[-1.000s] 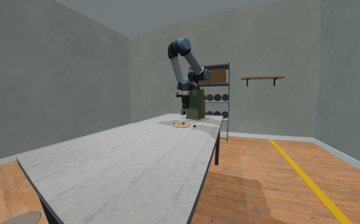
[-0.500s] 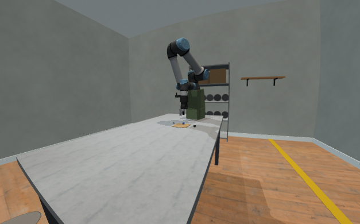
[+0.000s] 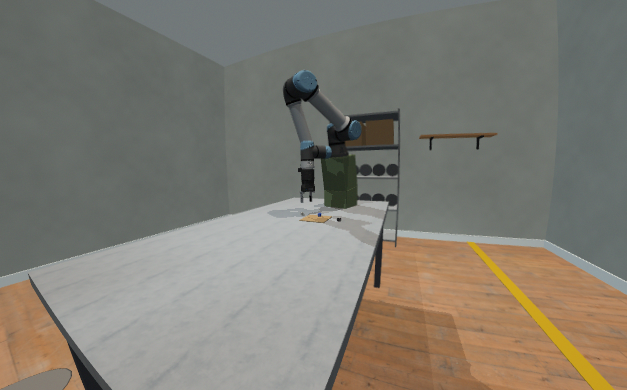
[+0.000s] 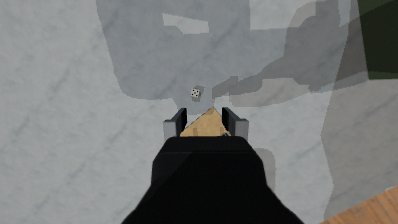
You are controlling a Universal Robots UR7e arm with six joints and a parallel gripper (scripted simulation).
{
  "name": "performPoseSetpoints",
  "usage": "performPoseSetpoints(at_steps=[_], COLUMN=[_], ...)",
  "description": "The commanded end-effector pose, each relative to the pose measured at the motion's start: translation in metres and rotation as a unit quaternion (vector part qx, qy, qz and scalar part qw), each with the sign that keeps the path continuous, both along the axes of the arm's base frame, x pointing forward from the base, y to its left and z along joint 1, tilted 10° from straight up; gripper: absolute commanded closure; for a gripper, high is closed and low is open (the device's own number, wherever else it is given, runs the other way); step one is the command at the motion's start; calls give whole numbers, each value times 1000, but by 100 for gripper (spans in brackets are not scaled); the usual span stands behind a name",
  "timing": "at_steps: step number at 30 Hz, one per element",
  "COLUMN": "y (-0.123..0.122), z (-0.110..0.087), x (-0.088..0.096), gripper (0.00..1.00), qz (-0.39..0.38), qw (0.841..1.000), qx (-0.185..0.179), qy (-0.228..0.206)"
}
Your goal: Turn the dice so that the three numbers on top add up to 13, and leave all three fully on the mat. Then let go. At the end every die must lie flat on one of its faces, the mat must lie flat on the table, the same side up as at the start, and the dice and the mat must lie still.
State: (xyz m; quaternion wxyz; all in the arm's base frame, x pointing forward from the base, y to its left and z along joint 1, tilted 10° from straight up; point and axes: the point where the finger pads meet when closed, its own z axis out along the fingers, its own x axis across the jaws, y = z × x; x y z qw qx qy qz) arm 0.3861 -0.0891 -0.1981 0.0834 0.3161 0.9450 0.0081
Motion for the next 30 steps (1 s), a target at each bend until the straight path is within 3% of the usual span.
performPoseSetpoints(at_steps=[1,5,9,10,30], y=[-10,-29,-32,-32,-32], z=[-1,-4,-4,-4,-4], x=[-1,-4,-5,-5,-5], gripper=[0,0,0,36,36], qz=[-40,-112,-126,-126,-126], qw=[999,994,992,992,992], qx=[6,18,20,20,20], qy=[-1,-5,-6,-6,-6])
